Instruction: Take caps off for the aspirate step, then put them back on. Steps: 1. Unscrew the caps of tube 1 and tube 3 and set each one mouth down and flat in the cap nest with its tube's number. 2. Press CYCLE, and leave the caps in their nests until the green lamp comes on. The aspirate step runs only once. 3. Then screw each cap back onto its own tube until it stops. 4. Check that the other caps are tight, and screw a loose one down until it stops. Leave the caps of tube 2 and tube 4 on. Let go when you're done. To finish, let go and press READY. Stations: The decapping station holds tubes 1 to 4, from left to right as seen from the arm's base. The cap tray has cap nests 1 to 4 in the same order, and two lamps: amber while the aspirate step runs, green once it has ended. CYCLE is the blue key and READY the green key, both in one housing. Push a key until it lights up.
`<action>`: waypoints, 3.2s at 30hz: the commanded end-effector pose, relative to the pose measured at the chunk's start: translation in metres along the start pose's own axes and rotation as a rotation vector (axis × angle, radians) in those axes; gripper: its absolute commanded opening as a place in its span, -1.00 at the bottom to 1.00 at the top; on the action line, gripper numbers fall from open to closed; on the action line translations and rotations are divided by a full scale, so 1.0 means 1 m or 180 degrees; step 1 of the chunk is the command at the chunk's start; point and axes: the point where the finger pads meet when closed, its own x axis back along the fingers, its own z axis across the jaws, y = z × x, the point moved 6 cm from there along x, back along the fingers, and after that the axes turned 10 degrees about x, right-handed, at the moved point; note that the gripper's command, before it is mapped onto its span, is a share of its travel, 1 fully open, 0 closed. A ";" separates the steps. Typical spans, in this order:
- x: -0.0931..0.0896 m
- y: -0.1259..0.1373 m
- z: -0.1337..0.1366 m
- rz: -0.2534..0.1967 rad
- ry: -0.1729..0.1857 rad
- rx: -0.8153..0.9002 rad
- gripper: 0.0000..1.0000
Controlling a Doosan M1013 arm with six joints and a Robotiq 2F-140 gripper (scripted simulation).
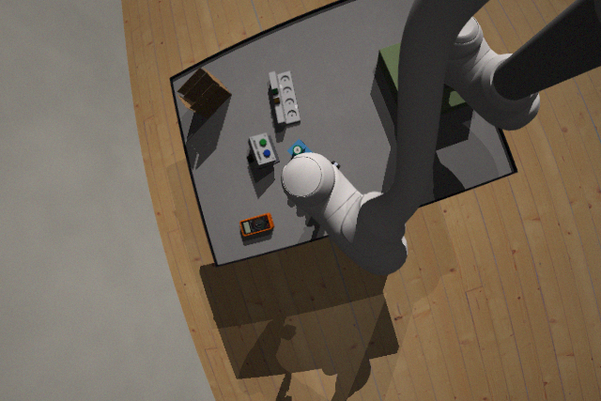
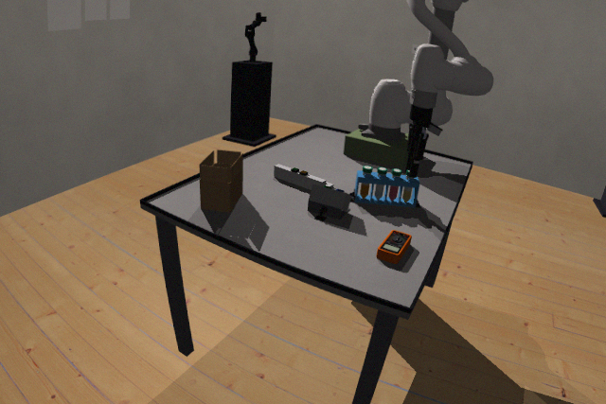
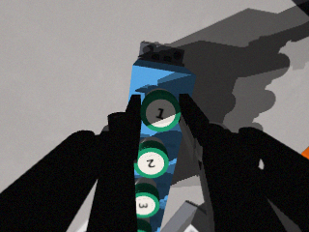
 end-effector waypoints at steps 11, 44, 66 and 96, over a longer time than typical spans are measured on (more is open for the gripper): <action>0.001 0.001 0.000 0.0044 0.0025 0.1128 -0.41; 0.001 0.001 0.000 0.0051 -0.0001 -0.2205 -0.18; 0.001 0.001 0.000 0.0050 0.0005 -0.1409 -0.41; 0.001 0.001 0.000 0.0044 0.0025 0.1128 -0.18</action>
